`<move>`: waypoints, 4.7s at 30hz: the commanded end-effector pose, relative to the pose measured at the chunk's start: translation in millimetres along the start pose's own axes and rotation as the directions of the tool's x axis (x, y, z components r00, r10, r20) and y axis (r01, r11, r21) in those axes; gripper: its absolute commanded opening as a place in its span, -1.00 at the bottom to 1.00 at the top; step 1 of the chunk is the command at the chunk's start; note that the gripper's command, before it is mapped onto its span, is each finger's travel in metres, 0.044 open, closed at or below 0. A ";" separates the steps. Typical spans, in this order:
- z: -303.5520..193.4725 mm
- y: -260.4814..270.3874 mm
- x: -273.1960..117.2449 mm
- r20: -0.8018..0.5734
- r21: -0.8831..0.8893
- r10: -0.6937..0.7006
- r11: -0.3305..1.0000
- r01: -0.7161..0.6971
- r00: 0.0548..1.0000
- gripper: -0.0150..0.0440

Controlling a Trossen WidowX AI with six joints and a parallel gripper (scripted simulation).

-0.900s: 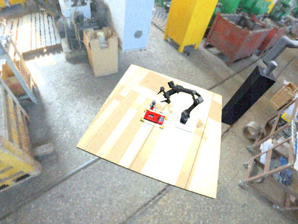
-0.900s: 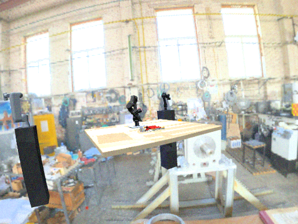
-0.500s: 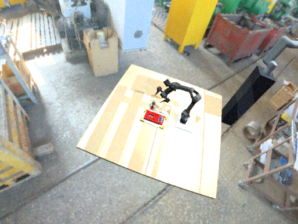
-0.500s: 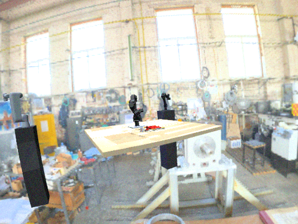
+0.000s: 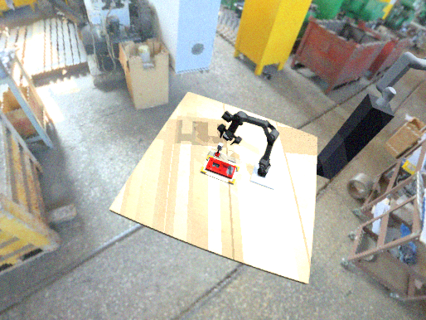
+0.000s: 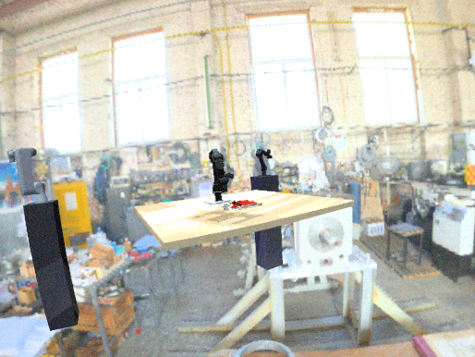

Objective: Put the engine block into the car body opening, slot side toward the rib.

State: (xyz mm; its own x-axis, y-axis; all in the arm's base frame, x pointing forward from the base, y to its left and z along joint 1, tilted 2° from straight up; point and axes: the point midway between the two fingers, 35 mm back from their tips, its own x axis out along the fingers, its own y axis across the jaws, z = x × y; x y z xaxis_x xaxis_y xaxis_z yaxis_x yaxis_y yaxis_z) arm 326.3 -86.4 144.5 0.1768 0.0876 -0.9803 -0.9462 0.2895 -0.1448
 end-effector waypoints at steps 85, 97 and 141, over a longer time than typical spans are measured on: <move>-29.1 -25.2 109.3 -0.169 -0.053 0.113 0.991 -0.124 0.979 -0.02; -27.1 -28.8 99.0 -0.169 -0.053 0.113 0.991 -0.124 0.979 -0.49; -6.5 -38.5 -14.5 -0.168 -0.053 0.113 0.991 -0.124 0.979 -0.49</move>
State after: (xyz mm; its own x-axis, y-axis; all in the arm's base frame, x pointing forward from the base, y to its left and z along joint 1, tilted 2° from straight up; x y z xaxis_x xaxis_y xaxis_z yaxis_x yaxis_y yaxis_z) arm 358.6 -104.6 167.2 0.0209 -0.0391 -0.9990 -0.9746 0.2220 -0.0291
